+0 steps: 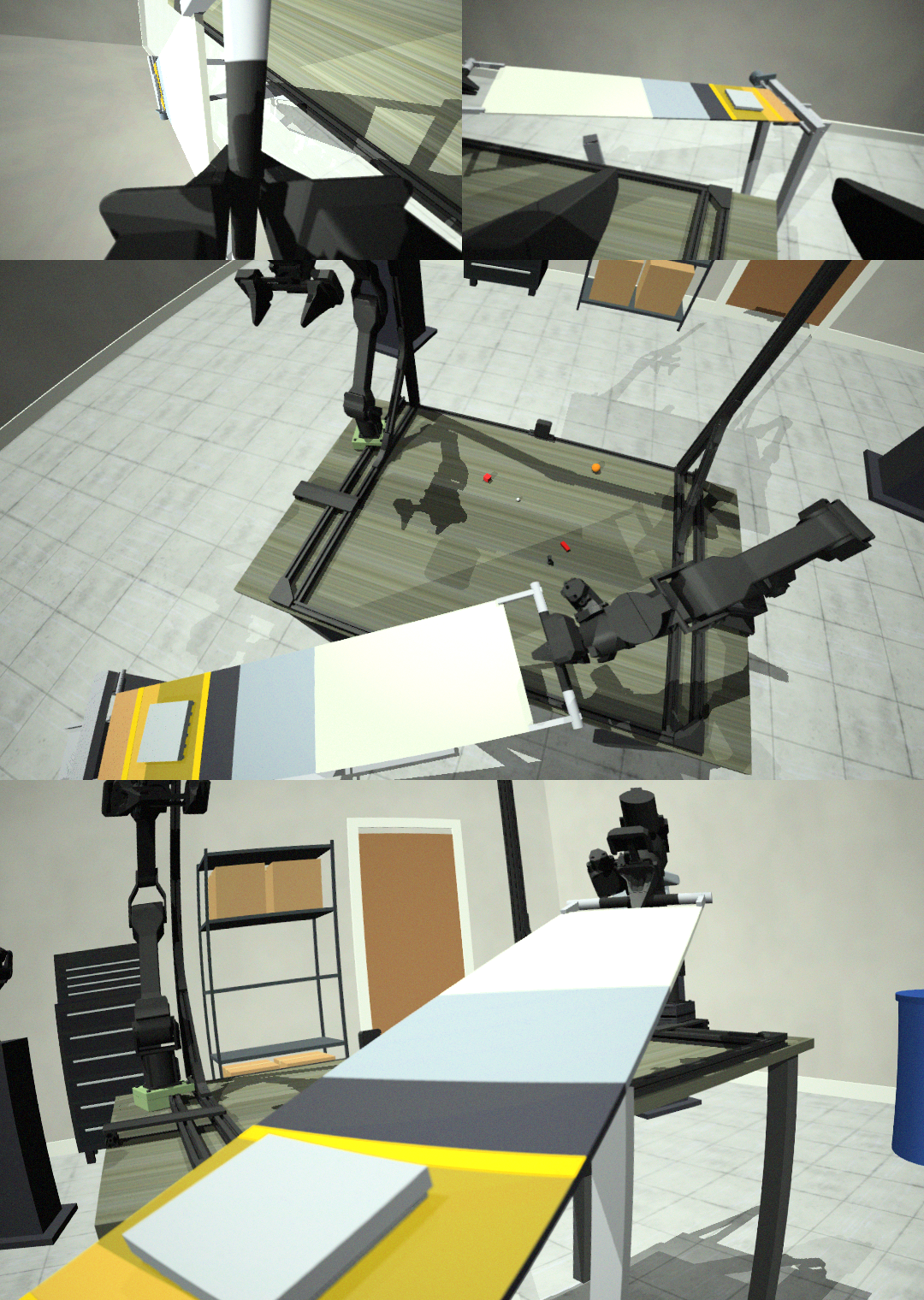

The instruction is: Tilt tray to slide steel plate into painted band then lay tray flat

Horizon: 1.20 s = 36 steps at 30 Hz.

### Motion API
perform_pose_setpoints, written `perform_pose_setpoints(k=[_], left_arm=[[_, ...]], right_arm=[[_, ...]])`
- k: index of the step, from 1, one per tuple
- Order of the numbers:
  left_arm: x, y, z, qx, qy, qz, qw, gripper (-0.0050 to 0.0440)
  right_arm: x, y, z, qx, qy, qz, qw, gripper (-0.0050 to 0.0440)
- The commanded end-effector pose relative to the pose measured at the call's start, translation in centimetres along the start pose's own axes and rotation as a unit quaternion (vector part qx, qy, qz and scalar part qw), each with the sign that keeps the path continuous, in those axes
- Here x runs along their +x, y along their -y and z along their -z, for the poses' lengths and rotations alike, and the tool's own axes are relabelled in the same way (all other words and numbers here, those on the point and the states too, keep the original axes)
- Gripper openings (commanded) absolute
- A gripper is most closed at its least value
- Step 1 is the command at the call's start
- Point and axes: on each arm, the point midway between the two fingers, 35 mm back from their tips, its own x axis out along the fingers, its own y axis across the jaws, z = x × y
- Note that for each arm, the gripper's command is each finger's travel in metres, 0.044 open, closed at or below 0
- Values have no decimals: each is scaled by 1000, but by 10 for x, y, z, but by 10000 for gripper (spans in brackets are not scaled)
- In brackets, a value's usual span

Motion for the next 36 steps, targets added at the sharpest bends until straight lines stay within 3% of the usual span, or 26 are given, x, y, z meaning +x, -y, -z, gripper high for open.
perform_pose_setpoints(k=[1,36], left_arm=[[-11,-19,0,0,-1,-22,1000,0],[-21,-41,0,0,-1,-48,999,0]], right_arm=[[0,0,0,-1,0,-1,1000,440],[0,0,0,-1,0,-1,1000,440]])
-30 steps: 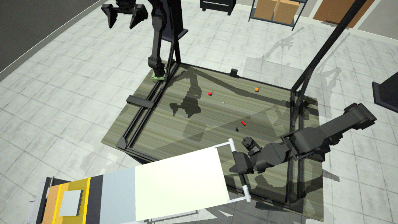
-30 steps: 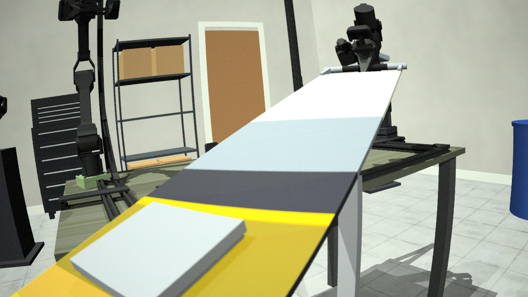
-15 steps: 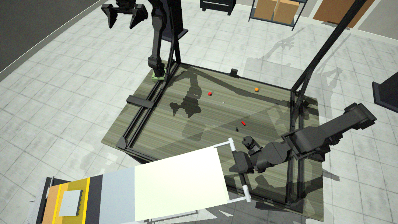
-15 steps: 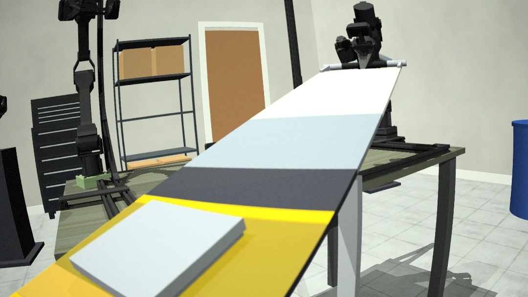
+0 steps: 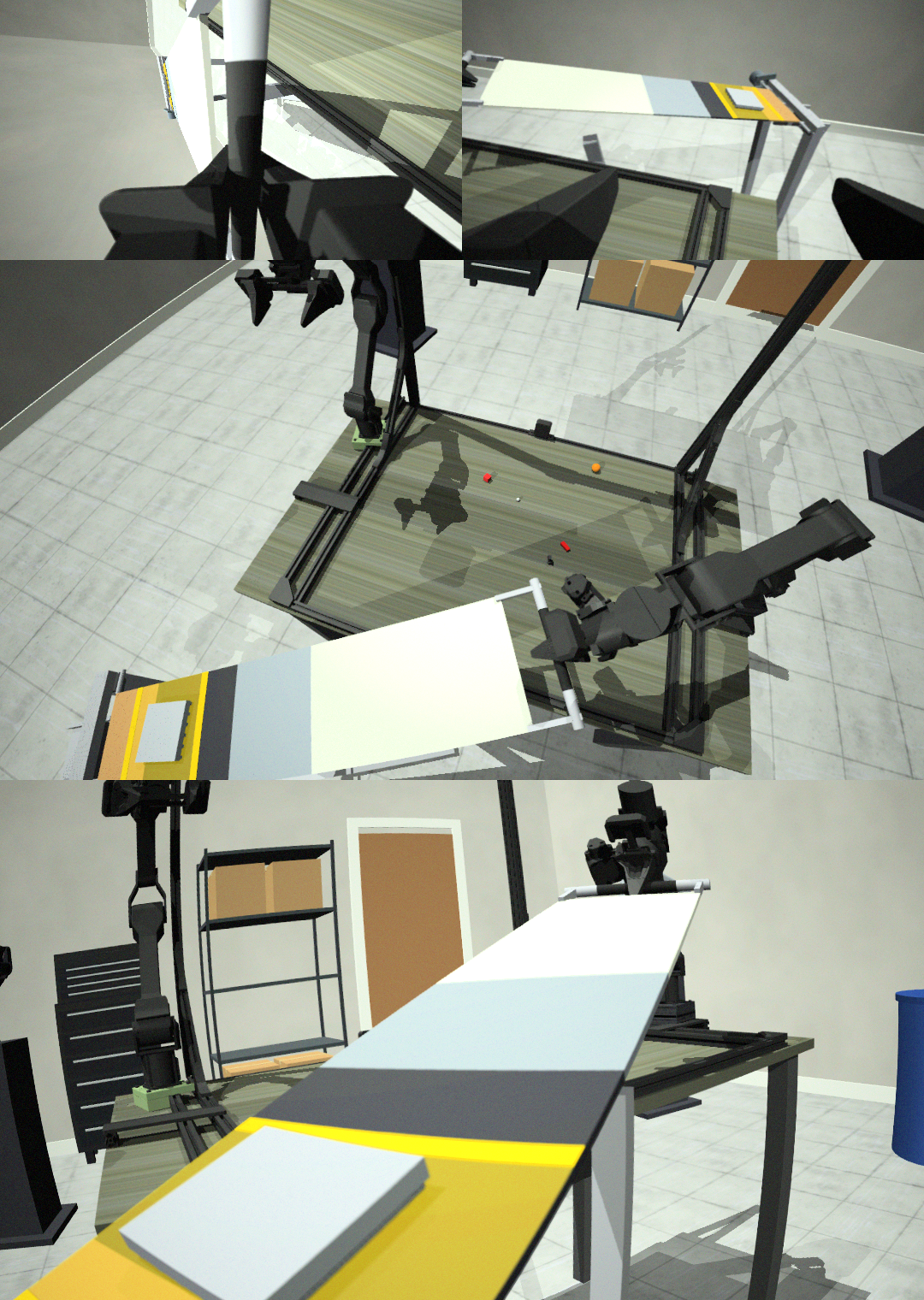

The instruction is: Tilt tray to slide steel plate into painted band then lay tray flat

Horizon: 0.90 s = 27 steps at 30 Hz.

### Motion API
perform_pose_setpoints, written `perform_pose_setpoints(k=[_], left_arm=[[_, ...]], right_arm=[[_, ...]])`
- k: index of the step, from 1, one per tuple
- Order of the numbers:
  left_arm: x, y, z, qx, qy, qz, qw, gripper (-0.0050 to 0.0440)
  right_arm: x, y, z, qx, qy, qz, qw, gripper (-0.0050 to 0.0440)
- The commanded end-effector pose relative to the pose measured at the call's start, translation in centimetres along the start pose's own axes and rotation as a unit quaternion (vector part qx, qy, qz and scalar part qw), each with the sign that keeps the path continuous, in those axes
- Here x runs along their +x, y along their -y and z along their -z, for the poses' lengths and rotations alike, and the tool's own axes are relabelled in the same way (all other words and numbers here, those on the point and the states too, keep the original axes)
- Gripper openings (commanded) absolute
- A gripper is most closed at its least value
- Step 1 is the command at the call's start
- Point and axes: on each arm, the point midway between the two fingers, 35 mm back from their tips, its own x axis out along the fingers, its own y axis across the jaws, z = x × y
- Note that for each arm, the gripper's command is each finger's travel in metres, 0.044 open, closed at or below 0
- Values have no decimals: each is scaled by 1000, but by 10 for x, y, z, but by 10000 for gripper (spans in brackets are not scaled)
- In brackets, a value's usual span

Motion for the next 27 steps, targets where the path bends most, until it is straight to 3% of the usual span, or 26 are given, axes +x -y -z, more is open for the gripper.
perform_pose_setpoints(k=[1,23,25,27], left_arm=[[-12,-25,0,0,-2,-34,999,0],[-16,-35,0,0,-2,-58,998,0],[-13,-27,0,0,-2,-65,998,0],[-9,-17,0,0,-2,-46,999,0]], right_arm=[[0,0,0,-1,0,-1,1000,440],[0,0,0,-1,0,-1,1000,440],[0,0,0,-1,0,-1,1000,440],[0,0,0,-1,0,-1,1000,440]])
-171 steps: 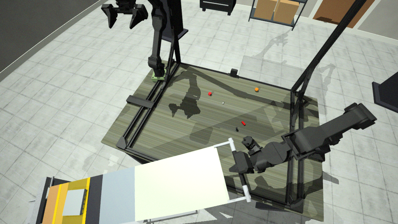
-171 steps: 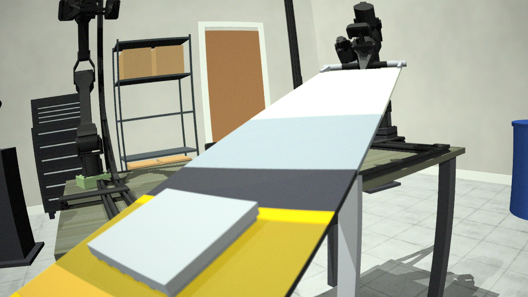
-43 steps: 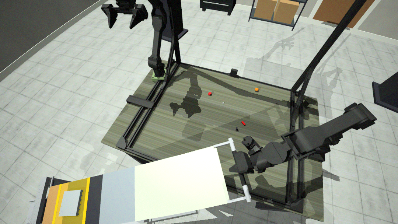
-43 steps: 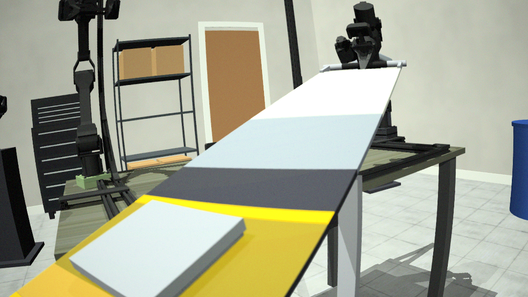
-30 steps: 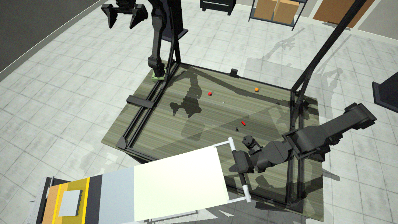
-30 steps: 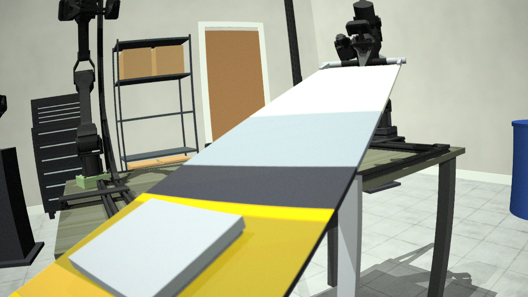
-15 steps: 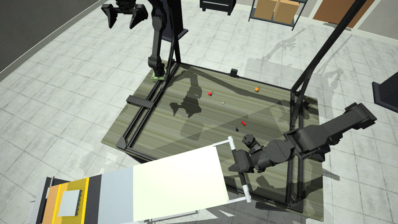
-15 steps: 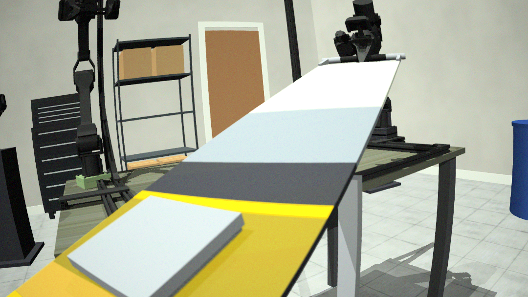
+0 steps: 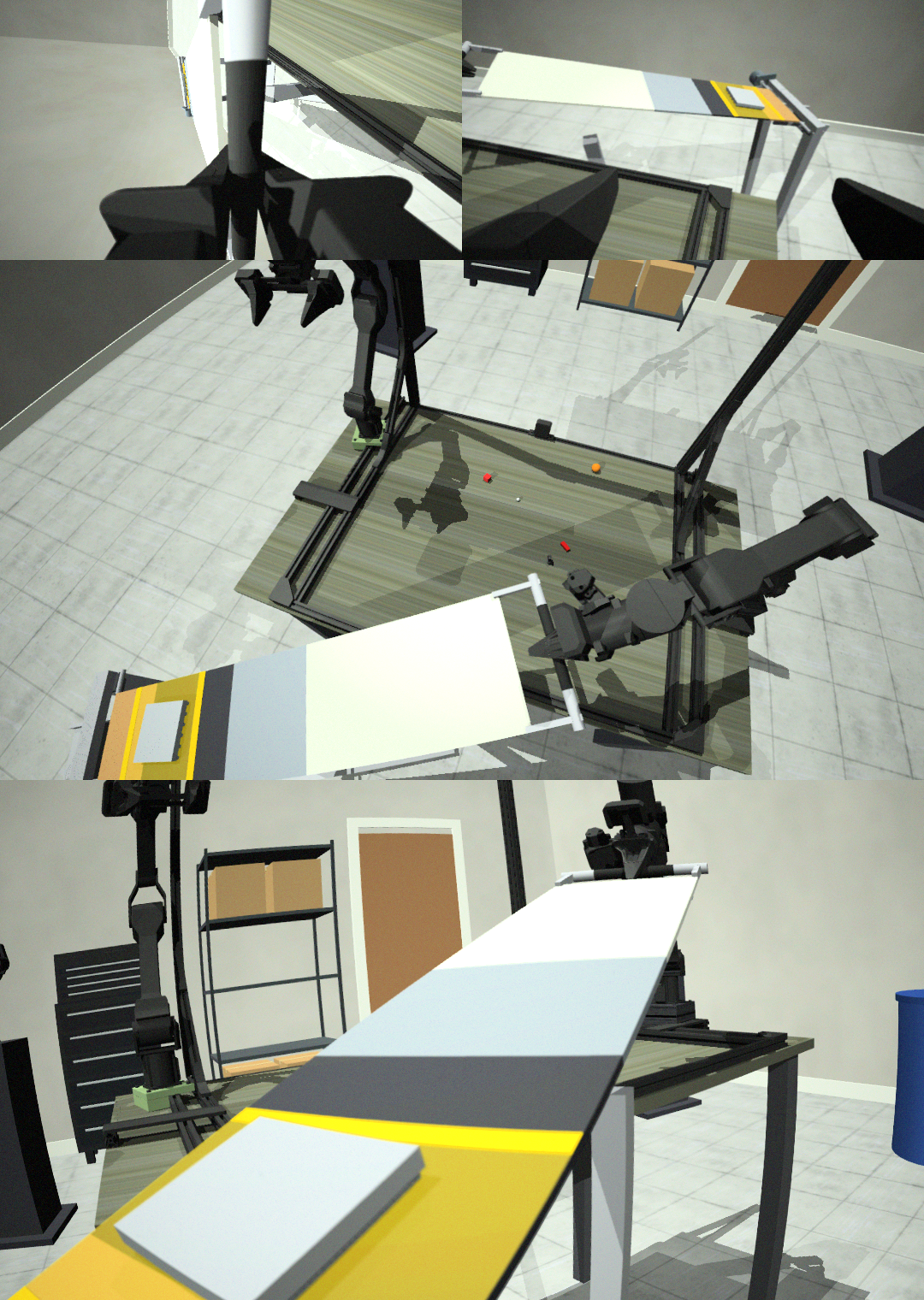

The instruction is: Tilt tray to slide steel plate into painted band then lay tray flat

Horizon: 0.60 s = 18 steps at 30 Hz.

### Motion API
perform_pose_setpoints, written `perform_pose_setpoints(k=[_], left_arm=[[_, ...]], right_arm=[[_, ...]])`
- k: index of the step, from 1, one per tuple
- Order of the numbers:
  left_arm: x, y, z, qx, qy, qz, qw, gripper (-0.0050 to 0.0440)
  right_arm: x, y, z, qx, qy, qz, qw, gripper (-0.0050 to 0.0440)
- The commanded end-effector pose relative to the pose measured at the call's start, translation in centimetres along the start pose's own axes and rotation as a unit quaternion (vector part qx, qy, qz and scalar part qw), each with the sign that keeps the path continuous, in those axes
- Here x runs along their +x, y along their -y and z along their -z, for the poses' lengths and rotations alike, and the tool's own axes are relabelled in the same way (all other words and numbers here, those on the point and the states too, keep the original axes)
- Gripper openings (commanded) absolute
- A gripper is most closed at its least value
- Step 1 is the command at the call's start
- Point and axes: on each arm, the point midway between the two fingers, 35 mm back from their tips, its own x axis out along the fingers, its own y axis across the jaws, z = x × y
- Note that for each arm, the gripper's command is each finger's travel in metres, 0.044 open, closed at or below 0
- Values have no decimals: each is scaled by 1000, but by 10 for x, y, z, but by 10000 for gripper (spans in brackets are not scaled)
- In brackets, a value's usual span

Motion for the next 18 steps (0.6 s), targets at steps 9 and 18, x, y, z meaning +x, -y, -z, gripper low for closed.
perform_pose_setpoints(k=[9,18], left_arm=[[22,75,1,0,-2,88,996,0],[16,57,1,0,-2,93,996,0]], right_arm=[[0,0,0,-1,0,-1,1000,440],[0,0,0,-1,0,-1,1000,440]])
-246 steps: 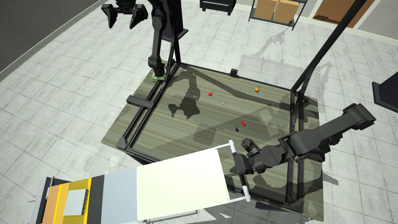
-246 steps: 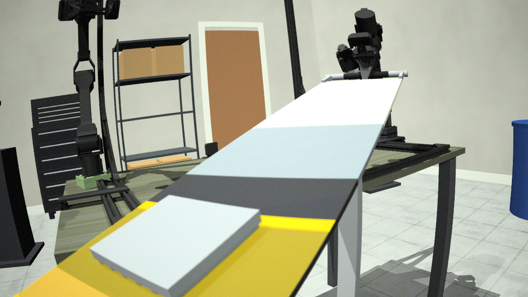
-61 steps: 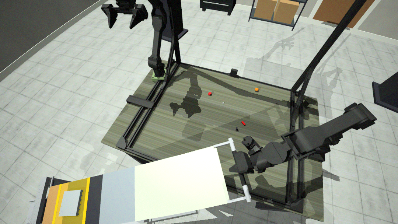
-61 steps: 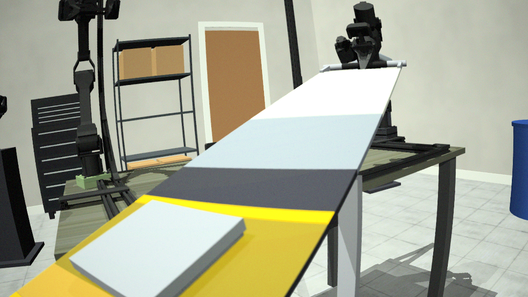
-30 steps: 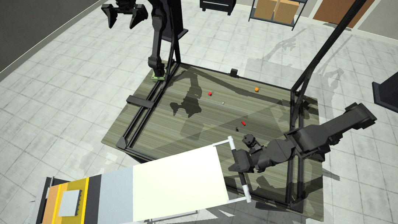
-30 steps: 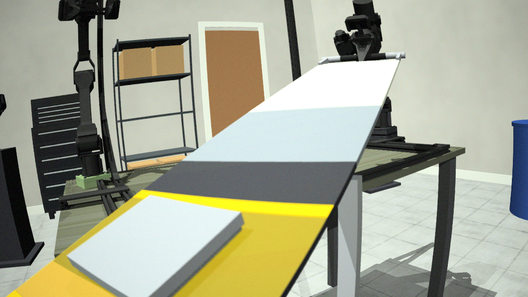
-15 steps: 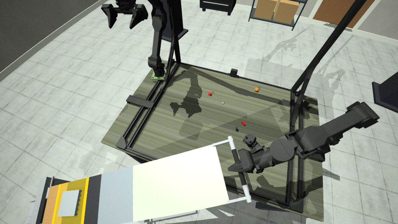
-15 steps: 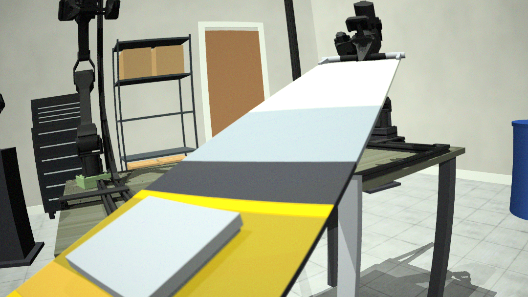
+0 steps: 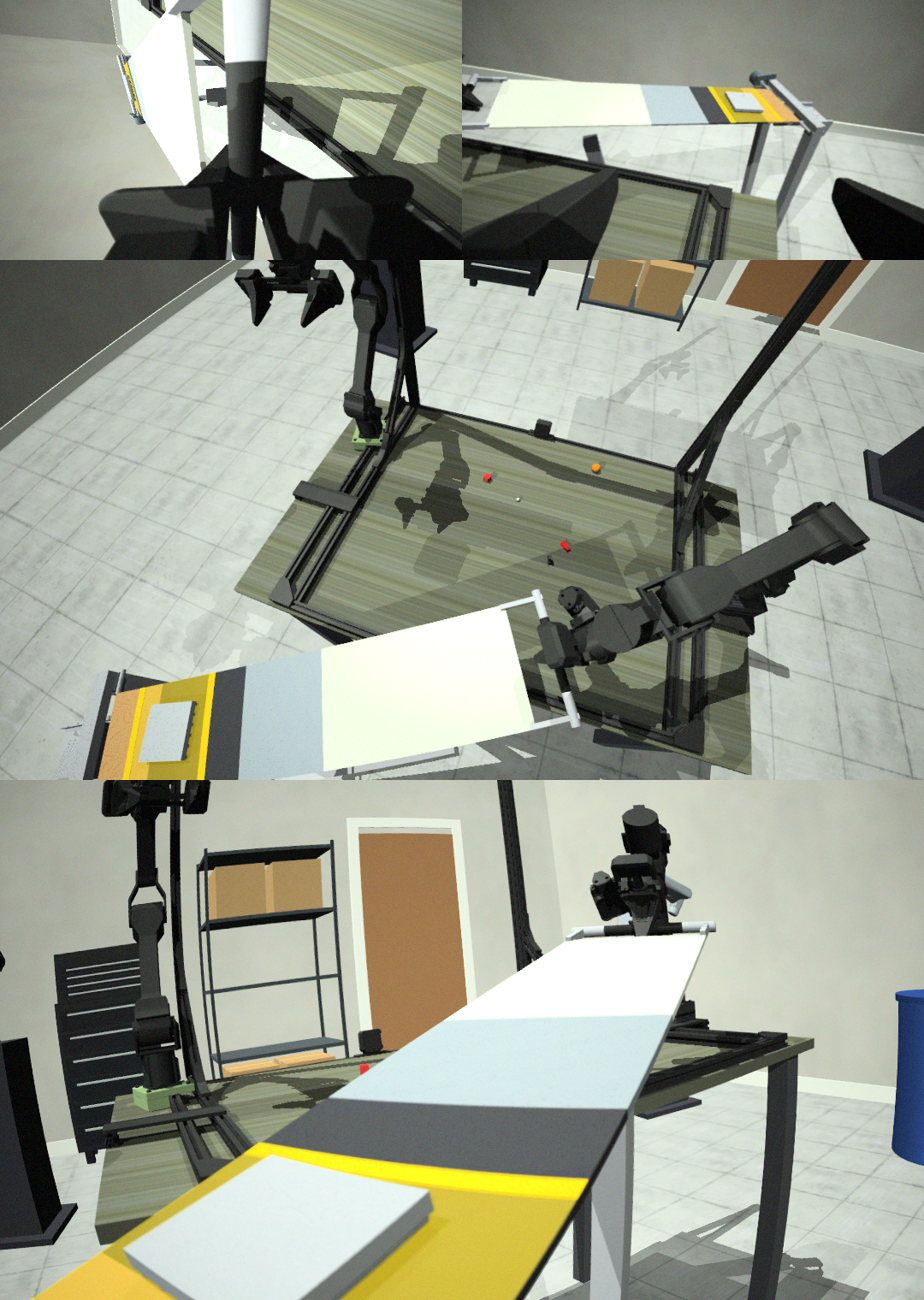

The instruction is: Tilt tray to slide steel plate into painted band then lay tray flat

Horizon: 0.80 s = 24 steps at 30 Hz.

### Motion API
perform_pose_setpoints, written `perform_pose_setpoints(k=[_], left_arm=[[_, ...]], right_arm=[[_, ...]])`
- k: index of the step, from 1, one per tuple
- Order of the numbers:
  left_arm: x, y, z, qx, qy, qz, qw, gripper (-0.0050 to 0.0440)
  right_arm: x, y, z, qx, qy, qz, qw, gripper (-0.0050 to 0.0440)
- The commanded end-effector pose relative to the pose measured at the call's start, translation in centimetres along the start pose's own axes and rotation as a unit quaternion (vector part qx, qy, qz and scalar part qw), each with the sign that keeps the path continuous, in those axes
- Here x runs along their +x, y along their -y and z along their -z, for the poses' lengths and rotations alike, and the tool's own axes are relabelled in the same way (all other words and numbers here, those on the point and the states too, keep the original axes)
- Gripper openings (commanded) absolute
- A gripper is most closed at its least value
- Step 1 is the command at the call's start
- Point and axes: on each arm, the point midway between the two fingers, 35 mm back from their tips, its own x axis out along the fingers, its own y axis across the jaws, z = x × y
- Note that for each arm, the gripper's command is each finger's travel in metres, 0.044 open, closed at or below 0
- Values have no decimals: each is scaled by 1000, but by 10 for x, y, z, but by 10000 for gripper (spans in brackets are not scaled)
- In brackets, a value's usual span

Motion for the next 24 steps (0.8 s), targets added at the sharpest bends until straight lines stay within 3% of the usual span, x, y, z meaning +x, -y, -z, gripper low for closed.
perform_pose_setpoints(k=[1,10,24], left_arm=[[-16,-22,1,1,-2,-23,1000,0],[-29,-42,1,1,-2,-42,999,0],[-33,-50,1,1,-2,-63,998,0]], right_arm=[[0,0,0,-1,0,-1,1000,440],[0,0,0,-1,0,-1,1000,440],[0,0,0,-1,0,-1,1000,440]])
